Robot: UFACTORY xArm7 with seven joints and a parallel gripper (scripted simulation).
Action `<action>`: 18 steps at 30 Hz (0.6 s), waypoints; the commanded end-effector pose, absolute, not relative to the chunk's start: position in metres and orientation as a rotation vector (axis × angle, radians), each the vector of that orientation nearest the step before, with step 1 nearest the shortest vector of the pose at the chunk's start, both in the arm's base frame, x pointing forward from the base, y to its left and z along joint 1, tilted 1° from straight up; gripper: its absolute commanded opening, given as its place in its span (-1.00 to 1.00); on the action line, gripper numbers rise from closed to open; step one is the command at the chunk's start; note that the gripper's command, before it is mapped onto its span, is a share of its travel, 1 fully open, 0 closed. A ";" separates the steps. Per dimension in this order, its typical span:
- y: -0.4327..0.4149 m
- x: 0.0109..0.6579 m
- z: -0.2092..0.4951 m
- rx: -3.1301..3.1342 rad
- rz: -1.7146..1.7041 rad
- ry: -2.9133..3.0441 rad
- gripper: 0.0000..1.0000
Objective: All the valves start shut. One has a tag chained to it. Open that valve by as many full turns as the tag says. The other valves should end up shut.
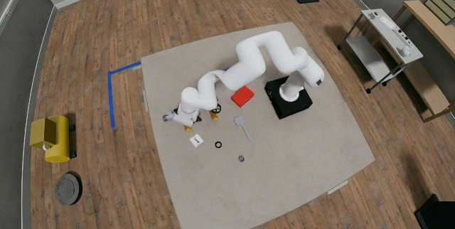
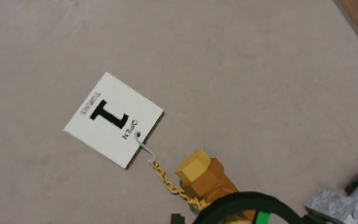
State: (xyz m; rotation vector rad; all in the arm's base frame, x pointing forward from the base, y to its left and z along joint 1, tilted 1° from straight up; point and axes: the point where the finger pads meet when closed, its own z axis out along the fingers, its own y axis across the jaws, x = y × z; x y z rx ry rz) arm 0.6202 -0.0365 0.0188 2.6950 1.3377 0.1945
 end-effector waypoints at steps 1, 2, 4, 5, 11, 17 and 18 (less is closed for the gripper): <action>-0.037 0.622 0.021 2.488 0.216 1.706 -1.00; -0.037 0.622 0.021 2.452 0.214 1.754 -1.00; -0.037 0.622 0.021 2.371 0.212 1.862 -1.00; -0.037 0.622 0.021 2.326 0.212 1.917 -1.00; -0.037 0.622 0.021 2.252 0.208 2.001 -1.00; -0.037 0.622 0.021 2.245 0.207 2.008 -1.00; -0.037 0.622 0.021 2.245 0.207 2.008 -1.00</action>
